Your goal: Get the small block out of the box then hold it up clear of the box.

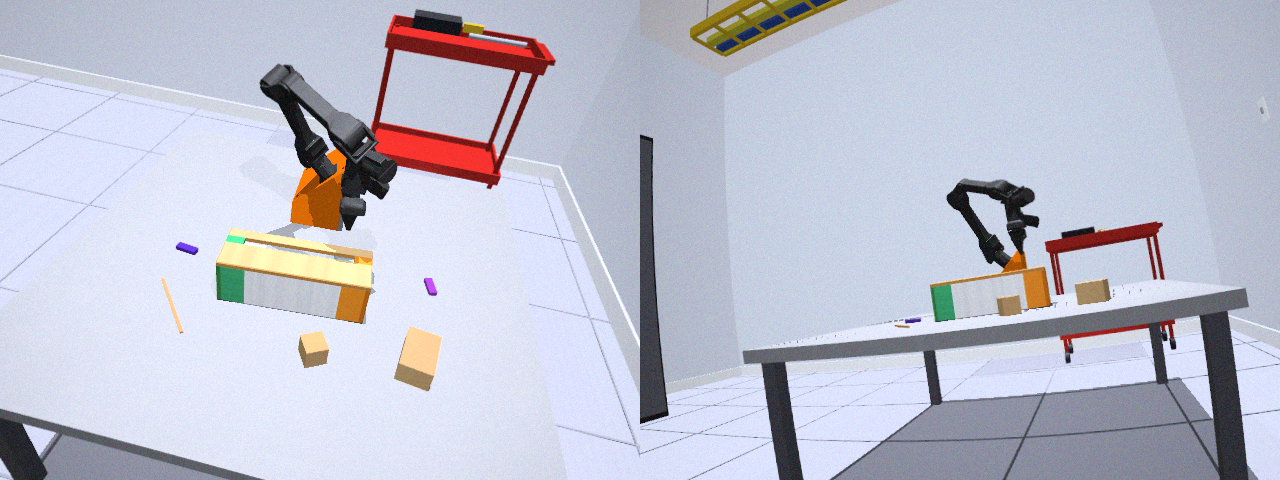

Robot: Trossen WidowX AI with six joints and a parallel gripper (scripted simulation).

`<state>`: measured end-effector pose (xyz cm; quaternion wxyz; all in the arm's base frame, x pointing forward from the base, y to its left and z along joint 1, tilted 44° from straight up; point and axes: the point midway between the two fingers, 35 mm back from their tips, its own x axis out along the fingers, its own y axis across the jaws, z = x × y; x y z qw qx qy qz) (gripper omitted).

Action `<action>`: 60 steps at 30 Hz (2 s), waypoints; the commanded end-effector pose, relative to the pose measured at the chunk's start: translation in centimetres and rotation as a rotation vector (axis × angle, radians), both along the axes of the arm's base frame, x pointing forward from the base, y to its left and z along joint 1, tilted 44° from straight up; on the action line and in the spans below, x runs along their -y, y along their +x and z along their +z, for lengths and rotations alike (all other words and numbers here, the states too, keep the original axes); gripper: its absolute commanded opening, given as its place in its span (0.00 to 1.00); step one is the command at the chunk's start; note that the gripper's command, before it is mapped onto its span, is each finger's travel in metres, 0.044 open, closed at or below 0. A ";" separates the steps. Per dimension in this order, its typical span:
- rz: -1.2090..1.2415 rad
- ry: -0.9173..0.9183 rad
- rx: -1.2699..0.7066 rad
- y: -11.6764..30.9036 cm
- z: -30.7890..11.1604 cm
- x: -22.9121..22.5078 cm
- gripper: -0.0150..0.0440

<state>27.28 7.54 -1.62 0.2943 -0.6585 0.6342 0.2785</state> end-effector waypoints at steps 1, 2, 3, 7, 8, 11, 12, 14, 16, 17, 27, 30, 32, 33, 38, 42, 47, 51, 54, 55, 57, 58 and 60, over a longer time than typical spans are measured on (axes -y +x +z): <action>-0.073 -0.221 -0.018 0.6 1.4 5.2 0.93; -0.086 -0.284 -0.028 0.7 1.9 6.6 0.93; -0.094 -0.333 -0.036 0.8 2.3 7.7 0.93; -0.098 -0.371 -0.043 0.9 2.6 8.5 0.93; -0.098 -0.371 -0.043 0.9 2.6 8.5 0.93; -0.098 -0.370 -0.043 1.0 2.5 8.5 0.93; -0.098 -0.370 -0.043 1.0 2.5 8.6 0.93; -0.098 -0.370 -0.043 1.0 2.3 8.7 0.93; -0.098 -0.369 -0.043 1.0 2.0 8.9 0.93; -0.097 -0.369 -0.043 1.1 1.9 9.0 0.93; -0.097 -0.367 -0.043 1.2 0.6 10.0 0.93; -0.096 -0.367 -0.043 1.3 0.2 10.3 0.93; -0.096 -0.367 -0.043 1.3 0.0 10.6 0.93; -0.096 -0.367 -0.043 1.3 -0.2 10.7 0.93; -0.096 -0.368 -0.043 1.3 -0.8 11.2 0.93; -0.097 -0.368 -0.042 1.4 -1.3 11.6 0.93; -0.097 -0.370 -0.042 1.3 -1.9 12.2 0.93; -0.097 -0.371 -0.042 1.3 -2.4 12.6 0.93; -0.098 -0.372 -0.042 1.3 -2.7 13.0 0.93; -0.098 -0.373 -0.042 1.3 -2.8 13.1 0.93; -0.098 -0.374 -0.042 1.3 -3.1 13.3 0.93; -0.101 -0.368 -0.036 1.4 -2.7 12.9 0.93; -0.101 -0.368 -0.036 1.4 -2.7 12.9 0.93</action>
